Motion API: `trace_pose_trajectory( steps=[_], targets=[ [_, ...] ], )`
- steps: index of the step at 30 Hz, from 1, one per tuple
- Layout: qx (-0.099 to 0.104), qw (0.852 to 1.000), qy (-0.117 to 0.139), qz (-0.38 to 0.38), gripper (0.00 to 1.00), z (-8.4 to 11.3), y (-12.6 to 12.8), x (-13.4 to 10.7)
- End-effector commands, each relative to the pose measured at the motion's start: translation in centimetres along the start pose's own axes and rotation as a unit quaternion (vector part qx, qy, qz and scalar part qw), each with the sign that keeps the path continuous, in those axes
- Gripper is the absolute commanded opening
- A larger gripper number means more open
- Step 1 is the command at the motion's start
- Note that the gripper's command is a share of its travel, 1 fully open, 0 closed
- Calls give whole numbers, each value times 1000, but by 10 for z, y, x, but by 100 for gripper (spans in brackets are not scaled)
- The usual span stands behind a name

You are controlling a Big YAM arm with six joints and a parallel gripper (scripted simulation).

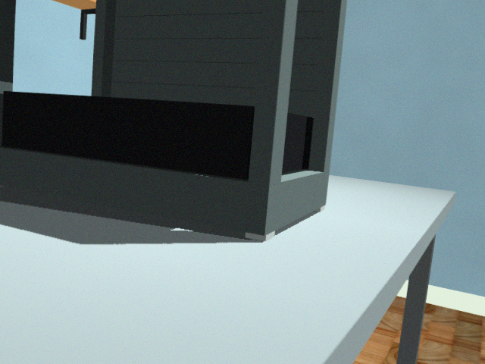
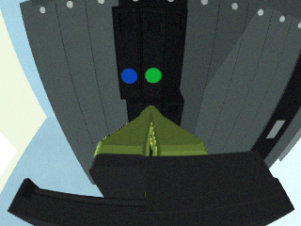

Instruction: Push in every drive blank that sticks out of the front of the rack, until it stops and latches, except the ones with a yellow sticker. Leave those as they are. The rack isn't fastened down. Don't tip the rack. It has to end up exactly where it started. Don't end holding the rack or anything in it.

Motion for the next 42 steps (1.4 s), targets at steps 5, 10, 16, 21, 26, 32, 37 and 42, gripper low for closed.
trace_pose_trajectory(
  steps=[5,10,16,21,26,32,37,42],
  targets=[
    [6,1000,5,-3,0,13,-22,-49],
    [6,1000,5,0,0,20,-35,-69],
    [6,1000,-1,-5,0,17,-33,-71],
    [9,1000,-11,-18,0,-5,-19,-67],
    [6,1000,-10,-18,0,-48,-23,-67],
    [12,1000,-7,-21,0,-58,-19,-69],
    [5,1000,7,-6,0,-41,-36,-74],
    [8,1000,0,-13,0,-48,-29,-70]
  ],
)
Point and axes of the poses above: the point where the finger pads meet when closed, its own z axis back along the fingers, its own y axis across the jaws, x = y × z, the point moved 3 cm from there along z, back along the fingers, and after that the axes turned 6 degrees about -z, right-handed, at the moved point
